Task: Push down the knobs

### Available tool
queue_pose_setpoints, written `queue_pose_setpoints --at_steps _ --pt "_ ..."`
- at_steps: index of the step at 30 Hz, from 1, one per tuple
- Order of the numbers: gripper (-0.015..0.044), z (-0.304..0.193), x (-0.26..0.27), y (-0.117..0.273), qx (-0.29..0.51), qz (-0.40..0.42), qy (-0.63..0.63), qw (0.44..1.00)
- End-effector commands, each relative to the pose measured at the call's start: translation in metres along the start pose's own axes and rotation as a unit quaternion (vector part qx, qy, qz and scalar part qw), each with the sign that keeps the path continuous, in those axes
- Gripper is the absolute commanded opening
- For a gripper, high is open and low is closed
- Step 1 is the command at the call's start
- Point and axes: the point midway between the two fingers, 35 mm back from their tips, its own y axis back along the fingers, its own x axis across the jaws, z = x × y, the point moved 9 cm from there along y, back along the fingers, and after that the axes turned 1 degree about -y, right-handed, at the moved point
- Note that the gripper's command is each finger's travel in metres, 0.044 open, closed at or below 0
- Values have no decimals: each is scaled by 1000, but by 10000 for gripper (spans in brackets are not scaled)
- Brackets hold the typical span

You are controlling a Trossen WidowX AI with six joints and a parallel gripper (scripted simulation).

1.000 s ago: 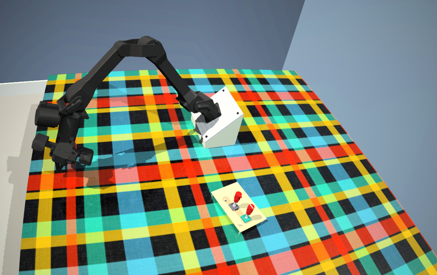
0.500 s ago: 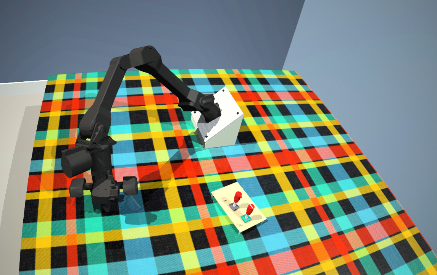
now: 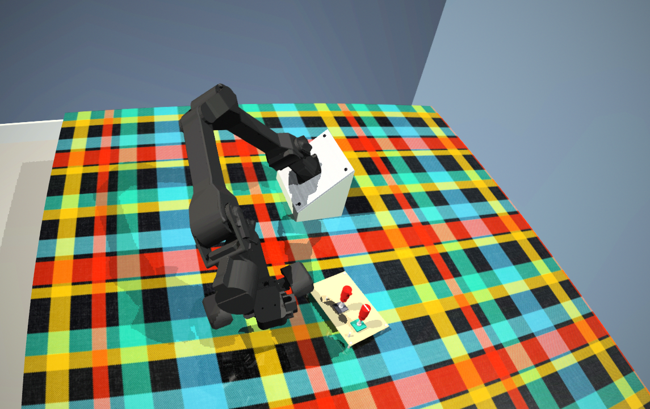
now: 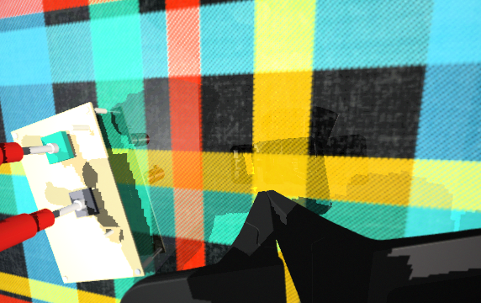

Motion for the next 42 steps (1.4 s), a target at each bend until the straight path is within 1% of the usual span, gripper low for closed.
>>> queue_pose_setpoints --at_steps 1,9,13,15,19,23,31,42 --pt "0 14 43 0 33 -1 21 999" --pt "0 26 144 15 93 -43 93 990" --pt "0 22 192 27 107 -84 133 982" --pt "0 20 207 31 109 -98 145 978" --pt "0 20 209 32 109 -100 147 978" --pt "0 16 205 14 109 -101 147 978" --pt "0 16 204 10 109 -101 147 978" --pt "0 12 200 -6 109 -101 147 978"
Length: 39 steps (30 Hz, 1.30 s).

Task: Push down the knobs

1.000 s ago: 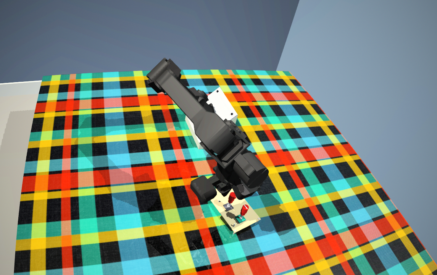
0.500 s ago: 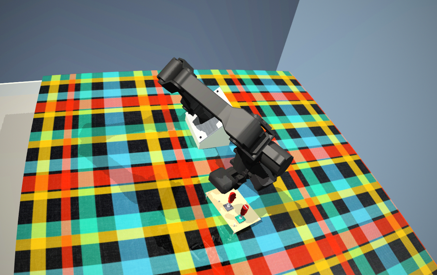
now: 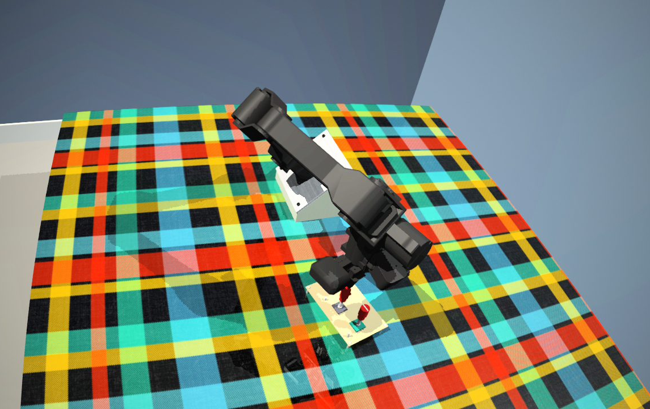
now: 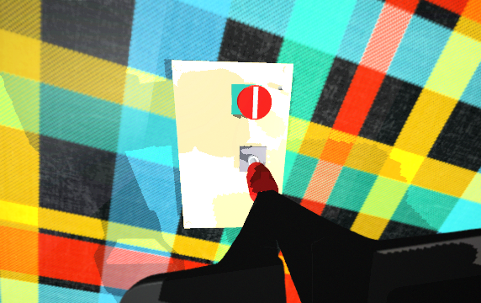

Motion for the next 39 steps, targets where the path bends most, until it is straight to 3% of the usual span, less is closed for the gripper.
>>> queue_pose_setpoints --at_steps 1,39 --pt "0 -1 0 -6 3 -2 3 1000" --pt "0 -1 0 -11 3 -2 3 1000"
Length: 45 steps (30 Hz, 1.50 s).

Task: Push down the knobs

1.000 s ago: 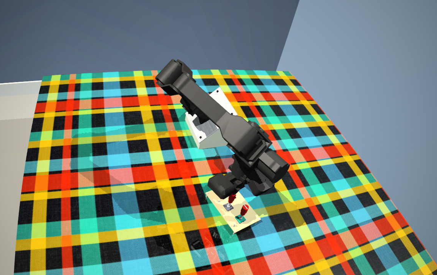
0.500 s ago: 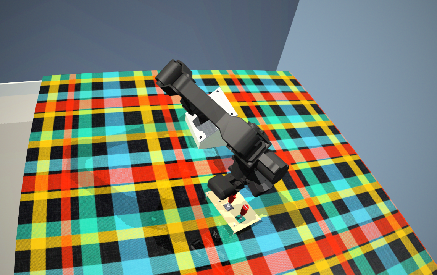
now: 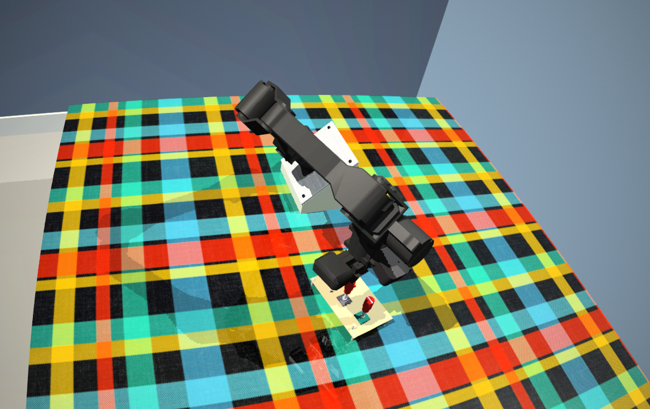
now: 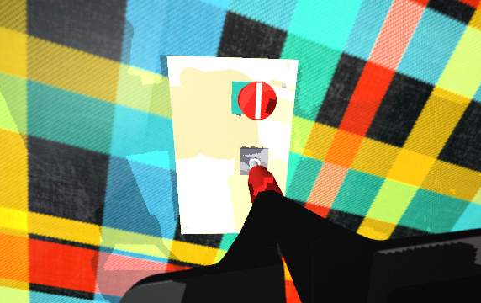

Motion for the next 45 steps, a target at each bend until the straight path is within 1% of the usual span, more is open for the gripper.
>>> queue_pose_setpoints --at_steps 1,45 --pt "0 -1 0 0 1 -2 2 1000" --pt "0 -1 -1 -19 1 -2 2 1000"
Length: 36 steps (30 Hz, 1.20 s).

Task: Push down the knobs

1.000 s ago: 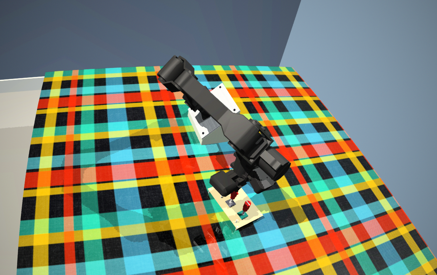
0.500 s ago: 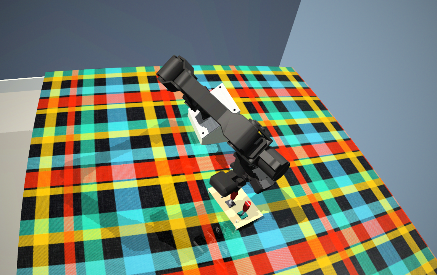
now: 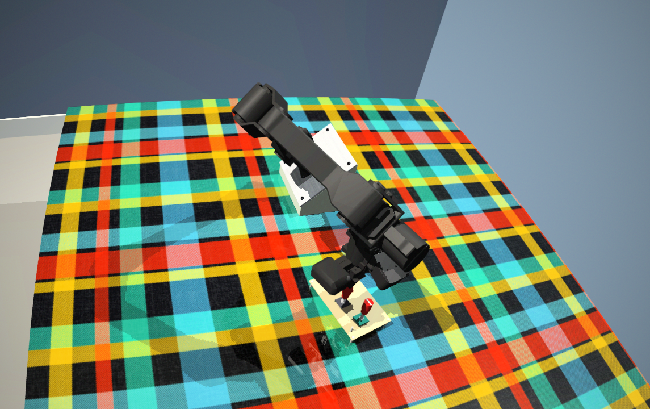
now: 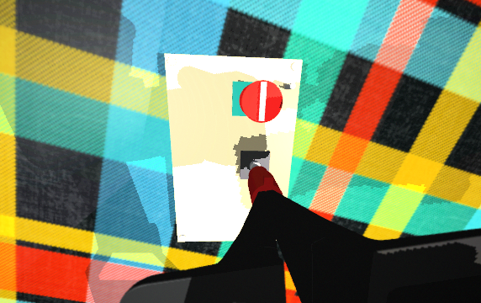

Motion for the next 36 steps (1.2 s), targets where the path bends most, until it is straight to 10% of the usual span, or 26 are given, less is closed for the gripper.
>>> queue_pose_setpoints --at_steps 1,36 --pt "0 0 -2 -9 4 1 -5 1000" --pt "0 0 -3 -16 4 0 -5 1000"
